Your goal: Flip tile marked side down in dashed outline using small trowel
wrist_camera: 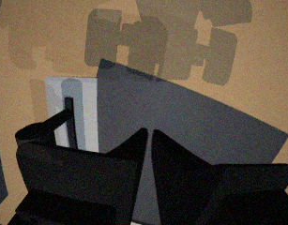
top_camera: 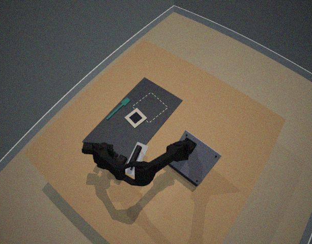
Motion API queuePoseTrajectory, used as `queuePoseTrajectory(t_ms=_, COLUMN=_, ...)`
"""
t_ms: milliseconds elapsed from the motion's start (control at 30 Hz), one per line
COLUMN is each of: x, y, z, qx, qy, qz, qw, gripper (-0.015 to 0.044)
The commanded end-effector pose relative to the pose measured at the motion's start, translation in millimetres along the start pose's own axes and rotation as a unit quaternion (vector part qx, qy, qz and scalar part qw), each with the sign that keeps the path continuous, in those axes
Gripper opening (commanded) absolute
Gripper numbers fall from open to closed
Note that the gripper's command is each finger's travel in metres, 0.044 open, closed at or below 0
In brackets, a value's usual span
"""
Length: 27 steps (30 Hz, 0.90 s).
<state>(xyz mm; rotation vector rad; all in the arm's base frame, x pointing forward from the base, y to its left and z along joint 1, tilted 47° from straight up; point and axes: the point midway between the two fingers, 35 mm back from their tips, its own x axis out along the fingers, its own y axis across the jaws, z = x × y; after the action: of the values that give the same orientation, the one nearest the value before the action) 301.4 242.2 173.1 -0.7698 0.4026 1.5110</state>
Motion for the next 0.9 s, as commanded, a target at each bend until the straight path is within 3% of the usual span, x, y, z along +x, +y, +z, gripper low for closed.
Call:
queuePoseTrajectory(t_ms=0, x=0.0, y=0.0, z=0.0, qx=0.0, qy=0.0, qz=0.0, qw=1.0, gripper=0.0)
queuePoseTrajectory(t_ms=333, x=0.0, y=0.0, z=0.0, qx=0.0, qy=0.0, qz=0.0, qw=1.0, gripper=0.0)
queuePoseTrajectory(t_ms=467, x=0.0, y=0.0, z=0.0, qx=0.0, qy=0.0, qz=0.0, qw=1.0, gripper=0.01)
queuePoseTrajectory(t_ms=867, x=0.1, y=0.1, z=0.0, qx=0.0, qy=0.0, qz=0.0, qw=1.0, gripper=0.01)
